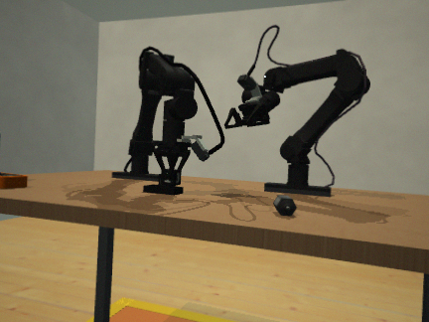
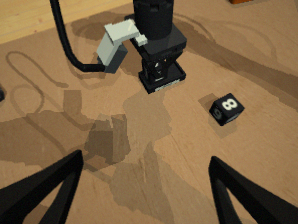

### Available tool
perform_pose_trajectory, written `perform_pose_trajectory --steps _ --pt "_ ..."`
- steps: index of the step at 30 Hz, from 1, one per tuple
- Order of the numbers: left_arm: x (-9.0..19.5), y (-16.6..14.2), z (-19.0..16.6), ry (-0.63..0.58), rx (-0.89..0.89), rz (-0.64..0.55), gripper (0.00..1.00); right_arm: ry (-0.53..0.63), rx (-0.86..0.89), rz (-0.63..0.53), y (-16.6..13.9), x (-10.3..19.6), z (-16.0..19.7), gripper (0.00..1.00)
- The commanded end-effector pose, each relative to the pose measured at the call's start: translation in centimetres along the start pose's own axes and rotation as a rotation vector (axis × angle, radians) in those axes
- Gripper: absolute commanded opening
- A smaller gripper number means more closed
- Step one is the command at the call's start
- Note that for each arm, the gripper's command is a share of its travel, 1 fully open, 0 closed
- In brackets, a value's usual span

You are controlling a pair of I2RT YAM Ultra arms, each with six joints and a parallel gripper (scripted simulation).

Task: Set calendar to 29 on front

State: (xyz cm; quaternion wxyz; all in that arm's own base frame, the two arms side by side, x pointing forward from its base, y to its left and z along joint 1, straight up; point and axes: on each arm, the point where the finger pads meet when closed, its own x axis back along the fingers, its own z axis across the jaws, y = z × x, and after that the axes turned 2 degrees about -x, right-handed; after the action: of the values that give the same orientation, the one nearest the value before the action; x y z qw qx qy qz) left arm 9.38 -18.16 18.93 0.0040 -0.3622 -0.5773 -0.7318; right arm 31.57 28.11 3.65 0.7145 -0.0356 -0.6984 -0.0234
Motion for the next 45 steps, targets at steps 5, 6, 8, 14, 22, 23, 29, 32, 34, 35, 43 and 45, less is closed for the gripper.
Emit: perform_pose_trajectory --steps 5,6,8,14,22,23,29,32,34,35,43,45 --pt "0.4 1.2 -0.2 -0.005 0.024 -0.033 1.00 -0.051 0.001 -0.076 0.9 1.5 -1.1 0.35" --pt "0.4 1.2 -0.2 -0.005 0.024 -0.033 1.00 -0.055 0.001 -0.082 0.9 1.6 -1.2 0.35" --pt "0.4 1.2 -0.2 -0.005 0.024 -0.033 1.00 -0.043 -0.002 -0.070 0.4 1.7 -0.8 0.35" --pt "0.4 1.2 -0.2 -0.005 0.024 -0.033 1.00 -0.048 -0.003 -0.075 0.5 1.9 -0.9 0.35" --pt "0.4 1.2 -0.2 -0.005 0.024 -0.033 1.00 -0.050 -0.003 -0.064 0.6 1.6 -0.9 0.35" --pt "0.4 1.2 -0.2 -0.005 0.024 -0.033 1.00 -0.050 -0.003 -0.064 0.6 1.6 -0.9 0.35" --pt "0.4 1.2 -0.2 -0.005 0.024 -0.033 1.00 -0.041 0.000 -0.047 0.6 -0.1 -0.7 0.35" --pt "0.4 1.2 -0.2 -0.005 0.024 -0.033 1.00 -0.042 -0.007 -0.061 0.7 -0.5 -0.9 0.35" --pt "0.4 1.2 -0.2 -0.005 0.024 -0.033 1.00 -0.044 -0.007 -0.064 0.7 -0.7 -1.0 0.35" --pt "0.4 1.2 -0.2 -0.005 0.024 -0.033 1.00 -0.045 -0.004 -0.066 0.7 -1.0 -1.0 0.35" --pt "0.4 1.2 -0.2 -0.005 0.024 -0.033 1.00 -0.009 -0.001 -0.032 -0.1 -2.9 -0.3 0.35" --pt "0.4 1.2 -0.2 -0.005 0.024 -0.033 1.00 -0.023 -0.002 -0.046 0.4 -1.9 -0.4 0.35"
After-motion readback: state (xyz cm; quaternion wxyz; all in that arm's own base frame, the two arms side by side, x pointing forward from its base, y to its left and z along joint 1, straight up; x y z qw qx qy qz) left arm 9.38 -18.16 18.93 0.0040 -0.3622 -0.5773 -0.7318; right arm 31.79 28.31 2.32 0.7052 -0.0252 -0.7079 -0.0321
